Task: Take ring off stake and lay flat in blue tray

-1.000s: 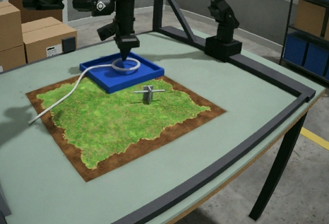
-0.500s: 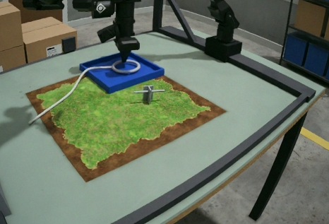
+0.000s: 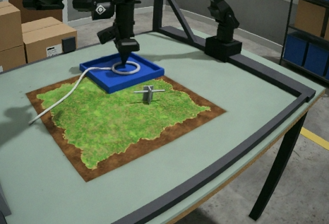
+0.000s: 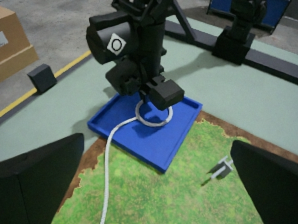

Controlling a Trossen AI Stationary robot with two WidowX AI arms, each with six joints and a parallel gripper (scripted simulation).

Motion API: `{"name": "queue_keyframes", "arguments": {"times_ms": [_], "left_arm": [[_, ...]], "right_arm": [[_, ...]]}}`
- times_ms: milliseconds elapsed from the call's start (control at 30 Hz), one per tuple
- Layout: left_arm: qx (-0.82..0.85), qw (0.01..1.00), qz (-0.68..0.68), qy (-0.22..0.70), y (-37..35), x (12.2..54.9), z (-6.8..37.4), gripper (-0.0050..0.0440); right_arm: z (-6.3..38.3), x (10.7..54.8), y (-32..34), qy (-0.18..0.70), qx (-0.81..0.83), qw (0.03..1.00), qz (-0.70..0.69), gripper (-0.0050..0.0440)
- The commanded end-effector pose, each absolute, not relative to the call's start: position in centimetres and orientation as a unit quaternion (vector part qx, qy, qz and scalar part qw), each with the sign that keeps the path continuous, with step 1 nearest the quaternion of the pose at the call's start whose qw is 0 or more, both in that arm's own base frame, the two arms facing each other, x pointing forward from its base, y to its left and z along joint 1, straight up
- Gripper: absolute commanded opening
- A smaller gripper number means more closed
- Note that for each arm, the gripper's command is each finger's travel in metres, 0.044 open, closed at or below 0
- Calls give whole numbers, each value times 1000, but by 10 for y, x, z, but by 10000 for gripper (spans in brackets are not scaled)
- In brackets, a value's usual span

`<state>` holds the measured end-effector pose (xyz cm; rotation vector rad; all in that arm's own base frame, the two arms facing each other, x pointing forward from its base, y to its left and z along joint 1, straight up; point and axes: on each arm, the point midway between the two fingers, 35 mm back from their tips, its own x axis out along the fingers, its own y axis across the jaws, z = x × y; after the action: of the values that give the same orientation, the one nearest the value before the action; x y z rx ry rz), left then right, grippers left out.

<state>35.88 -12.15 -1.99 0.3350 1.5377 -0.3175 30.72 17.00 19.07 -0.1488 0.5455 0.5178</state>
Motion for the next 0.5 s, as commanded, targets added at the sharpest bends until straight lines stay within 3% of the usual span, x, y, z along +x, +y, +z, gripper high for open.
{"name": "queue_keyframes", "arguments": {"times_ms": [0,67,100,267,467], "left_arm": [[150,705,-143,678,-123,364,-11,-50],[150,705,-143,678,-123,364,-11,-50],[150,705,-143,678,-123,364,-11,24],[150,705,-143,678,-123,364,-11,144],[148,713,-144,670,-125,368,0,144]], "right_arm": [[199,308,171,256,-70,930,253,440],[199,308,171,256,-70,930,253,440],[199,308,171,256,-70,930,253,440],[199,308,171,256,-70,930,253,440],[199,308,171,256,-70,930,253,440]]}}
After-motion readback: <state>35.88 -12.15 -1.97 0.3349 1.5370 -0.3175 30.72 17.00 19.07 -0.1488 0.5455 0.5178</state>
